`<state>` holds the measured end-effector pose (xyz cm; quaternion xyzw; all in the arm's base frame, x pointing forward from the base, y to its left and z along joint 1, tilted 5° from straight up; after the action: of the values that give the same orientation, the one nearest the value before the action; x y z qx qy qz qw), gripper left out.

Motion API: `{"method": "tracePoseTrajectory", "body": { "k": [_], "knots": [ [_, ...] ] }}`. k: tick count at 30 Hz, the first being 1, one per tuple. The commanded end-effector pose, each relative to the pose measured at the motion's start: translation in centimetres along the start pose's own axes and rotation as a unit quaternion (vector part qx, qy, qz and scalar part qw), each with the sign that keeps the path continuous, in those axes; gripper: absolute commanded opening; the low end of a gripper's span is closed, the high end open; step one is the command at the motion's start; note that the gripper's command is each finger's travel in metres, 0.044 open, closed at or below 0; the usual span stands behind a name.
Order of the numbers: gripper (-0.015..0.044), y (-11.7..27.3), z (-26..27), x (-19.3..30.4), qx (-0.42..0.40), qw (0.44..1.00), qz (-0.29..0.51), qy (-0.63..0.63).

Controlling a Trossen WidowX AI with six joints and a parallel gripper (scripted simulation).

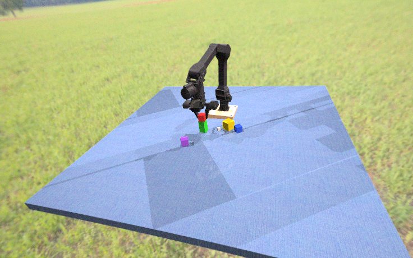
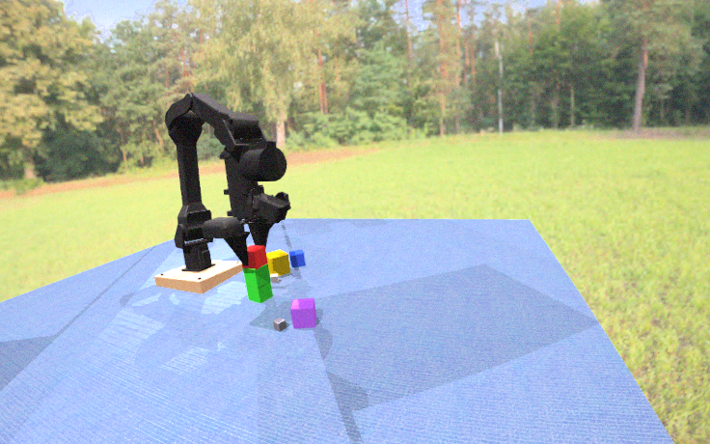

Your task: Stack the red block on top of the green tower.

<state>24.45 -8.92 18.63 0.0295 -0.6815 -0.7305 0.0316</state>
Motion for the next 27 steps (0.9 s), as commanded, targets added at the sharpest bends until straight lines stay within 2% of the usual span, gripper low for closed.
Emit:
{"method": "tracePoseTrajectory", "body": {
  "k": [1,6,27],
  "knots": [
    [0.0315,-0.03,-0.01,0.00,0.000,1.000,0.000,0.000],
    [0.0440,-0.03,-0.01,0.00,0.000,1.000,0.000,0.000],
    [0.0440,-0.03,-0.01,0.00,0.000,1.000,0.000,0.000]
  ]
}}
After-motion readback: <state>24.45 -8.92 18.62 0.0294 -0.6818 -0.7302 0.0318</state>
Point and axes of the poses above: the point midway between the two fingers, 35 mm back from their tips, its own y axis back along the fingers, its own z axis across the jaws, x = y × z, the point moved 10 cm from there along y, back along the fingers, and after that the axes turned 9 degrees about y, right-handed, at the moved point
